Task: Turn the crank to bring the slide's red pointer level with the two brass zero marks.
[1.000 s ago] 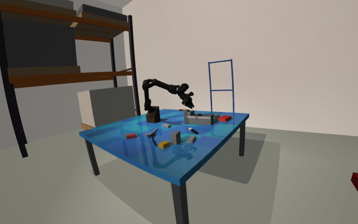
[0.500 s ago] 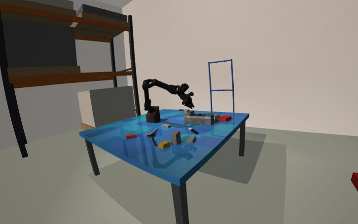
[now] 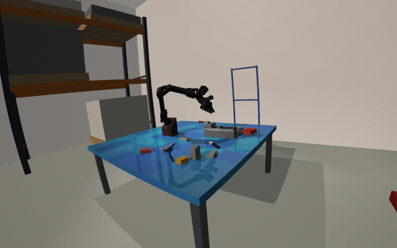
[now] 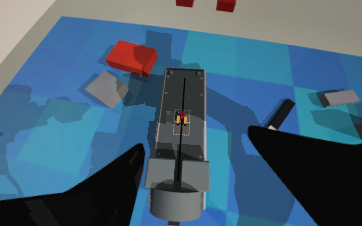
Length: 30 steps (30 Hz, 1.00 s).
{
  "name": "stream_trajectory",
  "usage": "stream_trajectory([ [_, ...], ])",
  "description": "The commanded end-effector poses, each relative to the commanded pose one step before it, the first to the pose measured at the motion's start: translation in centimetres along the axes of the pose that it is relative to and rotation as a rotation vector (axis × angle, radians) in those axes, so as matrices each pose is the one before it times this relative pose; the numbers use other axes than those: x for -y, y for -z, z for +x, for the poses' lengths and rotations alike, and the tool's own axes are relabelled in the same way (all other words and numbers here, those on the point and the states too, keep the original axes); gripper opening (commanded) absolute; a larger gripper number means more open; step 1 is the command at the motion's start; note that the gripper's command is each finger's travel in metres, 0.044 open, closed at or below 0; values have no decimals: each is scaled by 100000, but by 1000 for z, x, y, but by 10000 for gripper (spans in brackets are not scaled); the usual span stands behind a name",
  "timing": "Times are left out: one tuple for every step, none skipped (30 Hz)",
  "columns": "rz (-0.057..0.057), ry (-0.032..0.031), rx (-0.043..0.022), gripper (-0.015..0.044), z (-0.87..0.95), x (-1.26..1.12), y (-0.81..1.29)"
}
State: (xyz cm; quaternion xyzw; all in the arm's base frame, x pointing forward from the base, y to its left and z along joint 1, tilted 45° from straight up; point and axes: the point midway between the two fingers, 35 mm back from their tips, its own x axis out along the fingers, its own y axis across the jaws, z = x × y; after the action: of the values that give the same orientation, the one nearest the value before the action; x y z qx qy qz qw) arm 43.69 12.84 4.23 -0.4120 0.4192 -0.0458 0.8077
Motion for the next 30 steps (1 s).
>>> stream_trajectory([
  [2442,1894,4,440,-1248,-1089,1435],
  [874,559,327,440,-339,-260,361],
  [877,559,348,440,-338,-246,369],
  [880,558,369,440,-337,-231,377],
  [885,558,391,440,-336,-216,384],
  [888,556,413,440,-335,-202,392],
  [892,554,434,440,-334,-187,398],
  [895,551,455,440,-332,-171,404],
  [899,547,477,440,-330,-156,410],
  [903,543,498,440,-328,-141,415],
  [906,538,520,440,-326,-125,420],
  [910,532,541,440,-324,-110,424],
  [915,526,562,440,-322,-94,428],
  [919,519,584,440,-319,-79,431],
  [923,512,605,440,-317,-63,434],
  [928,504,626,440,-314,-48,436],
  [933,495,646,440,-311,-32,438],
  [777,404,552,440,-256,-14,364],
  [468,239,338,440,-153,-3,218],
  [156,79,114,440,-51,0,73],
  [0,0,0,440,0,0,0],
  [0,0,0,440,0,0,0],
  [0,0,0,440,0,0,0],
  [1,-3,-5,440,54,-5,45],
  [3,-8,-14,440,159,-15,136],
  [3,-10,-19,440,262,-21,229],
  [2,-7,-17,440,317,-19,286],
  [-1,0,-9,440,310,-11,289],
  [-4,6,-2,440,302,-4,292],
  [-7,13,5,440,294,4,294],
])
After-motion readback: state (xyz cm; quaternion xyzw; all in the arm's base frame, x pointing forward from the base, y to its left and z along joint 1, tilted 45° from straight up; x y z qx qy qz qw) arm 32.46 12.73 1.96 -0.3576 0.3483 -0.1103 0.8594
